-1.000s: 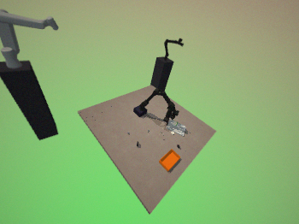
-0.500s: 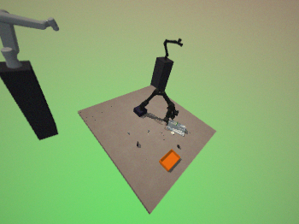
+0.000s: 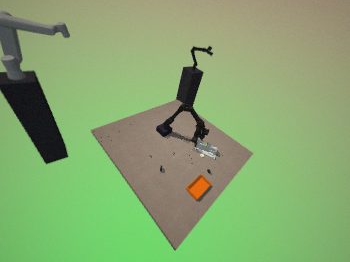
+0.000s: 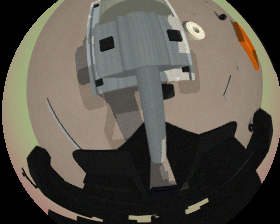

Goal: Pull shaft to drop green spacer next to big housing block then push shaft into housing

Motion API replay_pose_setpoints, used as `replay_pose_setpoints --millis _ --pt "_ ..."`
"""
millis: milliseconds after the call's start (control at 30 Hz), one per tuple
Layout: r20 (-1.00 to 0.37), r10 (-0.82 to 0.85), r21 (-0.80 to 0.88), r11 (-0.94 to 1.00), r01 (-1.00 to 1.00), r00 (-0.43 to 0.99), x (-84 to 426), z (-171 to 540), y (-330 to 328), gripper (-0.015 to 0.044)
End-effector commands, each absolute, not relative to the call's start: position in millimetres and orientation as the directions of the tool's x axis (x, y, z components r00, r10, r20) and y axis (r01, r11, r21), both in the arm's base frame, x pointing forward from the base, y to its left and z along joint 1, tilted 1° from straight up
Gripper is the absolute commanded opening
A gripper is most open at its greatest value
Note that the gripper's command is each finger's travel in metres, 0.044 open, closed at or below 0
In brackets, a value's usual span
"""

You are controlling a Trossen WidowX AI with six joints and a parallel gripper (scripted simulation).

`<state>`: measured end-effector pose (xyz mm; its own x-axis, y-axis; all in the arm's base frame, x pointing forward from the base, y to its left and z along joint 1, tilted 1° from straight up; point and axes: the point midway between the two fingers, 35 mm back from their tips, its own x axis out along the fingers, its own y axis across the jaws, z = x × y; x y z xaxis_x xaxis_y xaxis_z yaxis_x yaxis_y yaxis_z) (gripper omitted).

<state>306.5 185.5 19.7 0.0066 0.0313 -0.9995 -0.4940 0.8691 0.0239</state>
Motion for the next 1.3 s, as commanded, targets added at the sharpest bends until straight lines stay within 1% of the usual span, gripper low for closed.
replay_pose_setpoints --millis 0,1267 --pt "-1.000 0.028 0.022 0.869 -0.495 0.005 305.4 19.8 184.5 0.0000" --pt "-1.000 0.027 0.022 0.869 -0.495 0.005 302.5 19.7 182.8 0.0000"
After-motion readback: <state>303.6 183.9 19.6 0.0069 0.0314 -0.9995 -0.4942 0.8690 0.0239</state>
